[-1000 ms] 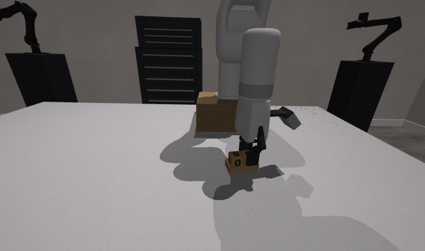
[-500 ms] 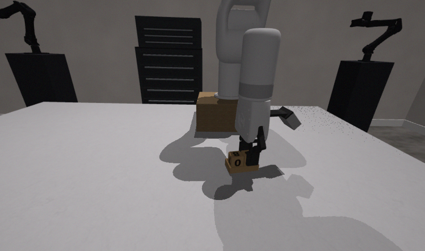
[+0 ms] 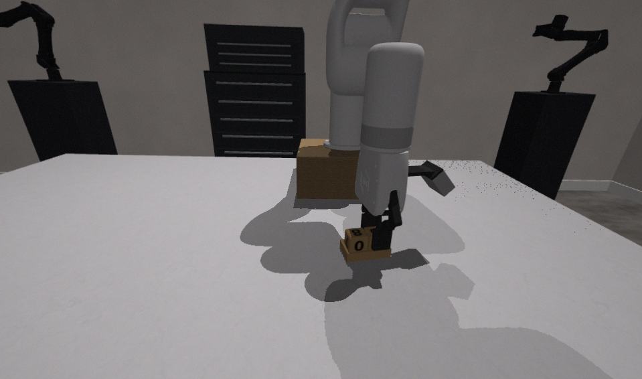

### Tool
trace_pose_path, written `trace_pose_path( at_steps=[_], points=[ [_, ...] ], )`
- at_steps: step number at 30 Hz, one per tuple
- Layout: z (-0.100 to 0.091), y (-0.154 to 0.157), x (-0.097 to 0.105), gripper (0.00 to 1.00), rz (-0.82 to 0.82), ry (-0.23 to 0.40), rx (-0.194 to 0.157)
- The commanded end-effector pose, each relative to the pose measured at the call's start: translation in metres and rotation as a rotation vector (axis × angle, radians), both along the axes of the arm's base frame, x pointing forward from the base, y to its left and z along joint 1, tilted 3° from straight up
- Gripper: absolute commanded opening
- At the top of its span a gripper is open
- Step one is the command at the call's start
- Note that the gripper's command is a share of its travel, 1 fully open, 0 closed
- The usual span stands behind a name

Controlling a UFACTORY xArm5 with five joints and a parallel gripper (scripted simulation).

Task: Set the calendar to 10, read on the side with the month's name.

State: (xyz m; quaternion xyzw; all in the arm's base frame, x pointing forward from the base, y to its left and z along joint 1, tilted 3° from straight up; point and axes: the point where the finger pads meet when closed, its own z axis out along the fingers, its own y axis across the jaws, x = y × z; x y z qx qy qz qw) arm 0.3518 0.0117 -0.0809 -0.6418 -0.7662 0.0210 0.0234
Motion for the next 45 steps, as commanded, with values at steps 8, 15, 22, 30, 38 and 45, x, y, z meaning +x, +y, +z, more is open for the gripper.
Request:
trace_pose_path(
  at_steps=[8, 15, 22, 30, 38, 45],
  points=[
    [0.001, 0.0, 0.001, 0.29, 0.0, -0.003, 0.0],
    [0.001, 0.0, 0.001, 0.29, 0.0, -0.003, 0.0],
    [0.001, 0.0, 0.001, 0.29, 0.0, -0.003, 0.0],
    [0.001, 0.0, 0.001, 0.29, 0.0, -0.003, 0.0],
    [0.001, 0.0, 0.001, 0.29, 0.0, -0.003, 0.0],
    [0.02, 0.0, 0.002, 0.29, 0.0, -0.003, 0.0]
  ],
)
